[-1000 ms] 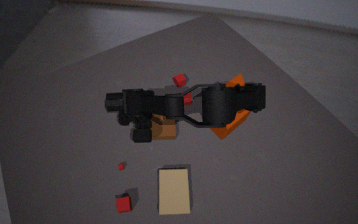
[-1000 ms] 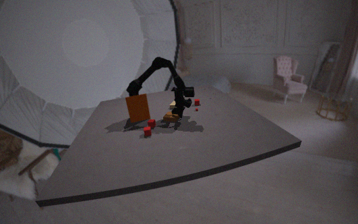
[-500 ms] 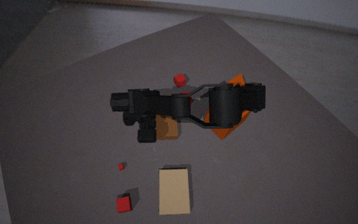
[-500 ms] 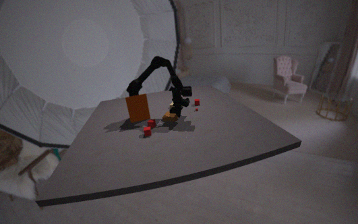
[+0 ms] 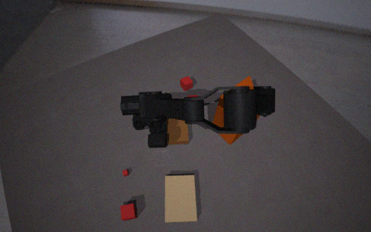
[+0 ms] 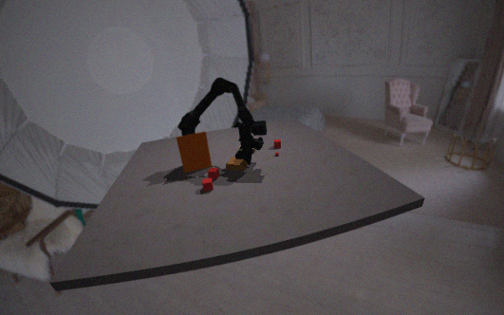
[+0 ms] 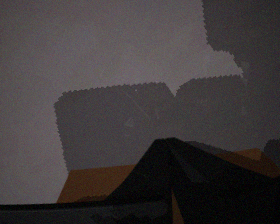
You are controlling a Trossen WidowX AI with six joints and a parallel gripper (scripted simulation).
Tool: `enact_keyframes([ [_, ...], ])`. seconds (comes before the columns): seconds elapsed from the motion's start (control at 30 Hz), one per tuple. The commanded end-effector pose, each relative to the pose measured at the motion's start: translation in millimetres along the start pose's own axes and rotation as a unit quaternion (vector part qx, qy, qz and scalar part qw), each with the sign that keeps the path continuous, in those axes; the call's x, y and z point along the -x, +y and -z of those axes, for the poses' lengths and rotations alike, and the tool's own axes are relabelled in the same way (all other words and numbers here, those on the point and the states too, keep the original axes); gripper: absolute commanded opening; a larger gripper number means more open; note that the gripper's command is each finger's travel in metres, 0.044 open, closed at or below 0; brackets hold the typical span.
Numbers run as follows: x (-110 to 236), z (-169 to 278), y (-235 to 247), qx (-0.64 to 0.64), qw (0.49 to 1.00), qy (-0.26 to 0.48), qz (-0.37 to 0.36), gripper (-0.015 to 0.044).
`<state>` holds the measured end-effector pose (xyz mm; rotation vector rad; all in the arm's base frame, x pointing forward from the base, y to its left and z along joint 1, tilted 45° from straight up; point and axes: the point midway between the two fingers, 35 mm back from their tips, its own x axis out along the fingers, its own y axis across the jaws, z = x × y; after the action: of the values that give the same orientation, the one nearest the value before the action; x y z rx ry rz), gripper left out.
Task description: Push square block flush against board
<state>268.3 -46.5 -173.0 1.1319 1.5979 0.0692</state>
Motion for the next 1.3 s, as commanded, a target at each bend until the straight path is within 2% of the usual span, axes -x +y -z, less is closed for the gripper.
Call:
enact_keyframes([
  [0.0, -4.9, 13.5, -2.0, -0.008, 1.000, 0.012, 0.000, 0.0000],
  [0.4, -4.8, 21.7, -2.0, -0.008, 1.000, 0.012, 0.000, 0.0000],
  [1.27, -5.2, -20.1, -0.5, -0.008, 1.000, 0.011, 0.000, 0.0000],
])
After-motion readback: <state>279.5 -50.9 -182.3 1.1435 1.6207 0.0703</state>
